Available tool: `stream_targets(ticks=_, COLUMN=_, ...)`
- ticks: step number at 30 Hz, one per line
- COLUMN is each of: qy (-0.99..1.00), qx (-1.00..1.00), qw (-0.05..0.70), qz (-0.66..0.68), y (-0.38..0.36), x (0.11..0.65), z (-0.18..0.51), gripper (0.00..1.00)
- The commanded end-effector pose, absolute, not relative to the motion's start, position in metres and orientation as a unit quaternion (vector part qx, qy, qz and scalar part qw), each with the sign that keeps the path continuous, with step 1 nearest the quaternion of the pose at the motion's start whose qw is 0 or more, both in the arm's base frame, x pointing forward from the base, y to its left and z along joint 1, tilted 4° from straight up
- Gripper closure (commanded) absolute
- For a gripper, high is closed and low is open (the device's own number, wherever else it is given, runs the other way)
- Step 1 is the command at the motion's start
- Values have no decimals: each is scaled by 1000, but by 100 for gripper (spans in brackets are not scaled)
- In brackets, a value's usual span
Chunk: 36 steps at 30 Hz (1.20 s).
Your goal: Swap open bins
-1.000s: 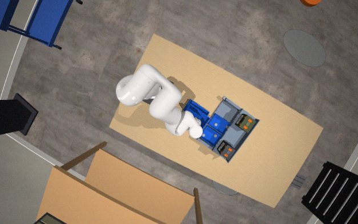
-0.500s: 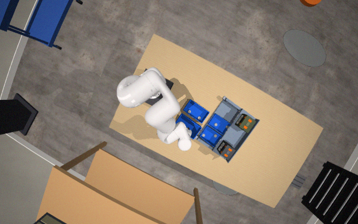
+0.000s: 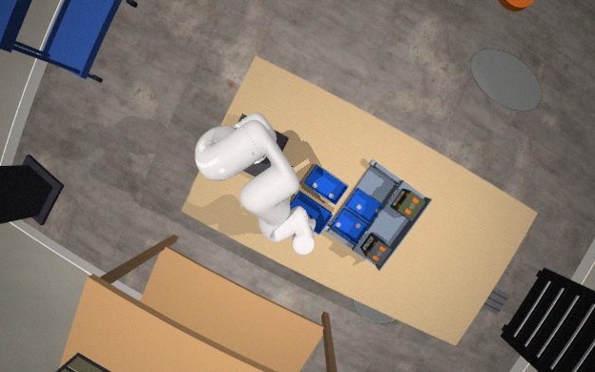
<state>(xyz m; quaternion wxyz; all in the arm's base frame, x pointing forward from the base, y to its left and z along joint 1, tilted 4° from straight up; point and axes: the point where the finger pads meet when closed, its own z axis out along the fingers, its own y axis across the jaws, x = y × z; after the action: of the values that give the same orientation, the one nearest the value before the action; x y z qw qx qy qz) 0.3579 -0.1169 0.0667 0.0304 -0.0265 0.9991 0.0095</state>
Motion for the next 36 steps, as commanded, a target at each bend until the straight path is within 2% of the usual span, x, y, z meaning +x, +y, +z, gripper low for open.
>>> stream_targets(ticks=1, qy=999, qx=-26, qw=32, qz=9, y=-118, x=359, z=68, gripper=100)
stream_targets(ticks=16, qy=999, qx=-26, qw=32, qz=9, y=-118, x=360, z=61, gripper=100)
stream_targets(ticks=36, qy=999, qx=-26, qw=32, qz=9, y=-117, x=363, z=13, gripper=100)
